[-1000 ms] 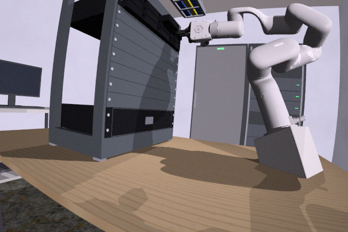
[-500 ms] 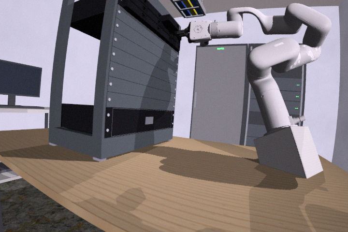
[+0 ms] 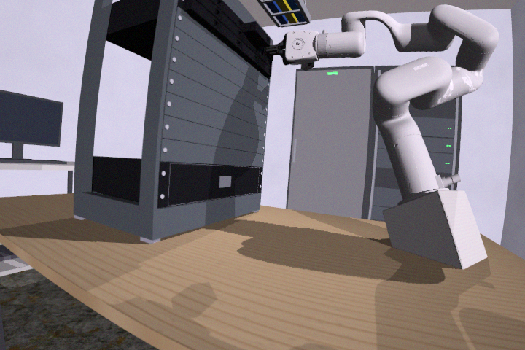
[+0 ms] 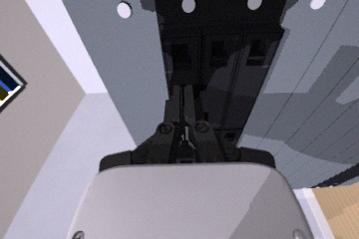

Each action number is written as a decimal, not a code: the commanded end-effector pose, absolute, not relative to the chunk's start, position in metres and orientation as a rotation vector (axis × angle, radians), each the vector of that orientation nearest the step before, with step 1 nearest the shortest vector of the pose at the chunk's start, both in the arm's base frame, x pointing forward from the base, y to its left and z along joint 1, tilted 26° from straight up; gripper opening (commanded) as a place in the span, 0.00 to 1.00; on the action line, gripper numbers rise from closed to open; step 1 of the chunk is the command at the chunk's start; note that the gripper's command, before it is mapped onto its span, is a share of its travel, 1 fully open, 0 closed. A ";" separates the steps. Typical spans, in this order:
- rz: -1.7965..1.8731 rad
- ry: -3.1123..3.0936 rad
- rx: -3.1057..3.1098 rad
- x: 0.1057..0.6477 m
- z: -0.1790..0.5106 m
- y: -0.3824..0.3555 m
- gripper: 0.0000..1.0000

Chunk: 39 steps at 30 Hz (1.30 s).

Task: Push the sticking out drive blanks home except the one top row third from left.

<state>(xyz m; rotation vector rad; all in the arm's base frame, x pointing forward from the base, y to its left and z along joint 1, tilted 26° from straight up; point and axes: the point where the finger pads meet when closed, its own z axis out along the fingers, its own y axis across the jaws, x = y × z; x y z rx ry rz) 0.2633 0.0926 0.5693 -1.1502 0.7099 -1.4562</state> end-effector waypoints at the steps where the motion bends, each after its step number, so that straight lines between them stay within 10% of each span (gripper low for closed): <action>1: -1.458 0.709 -1.147 0.264 0.571 0.093 0.00; 39: -1.458 0.709 -1.147 0.259 0.569 0.092 0.00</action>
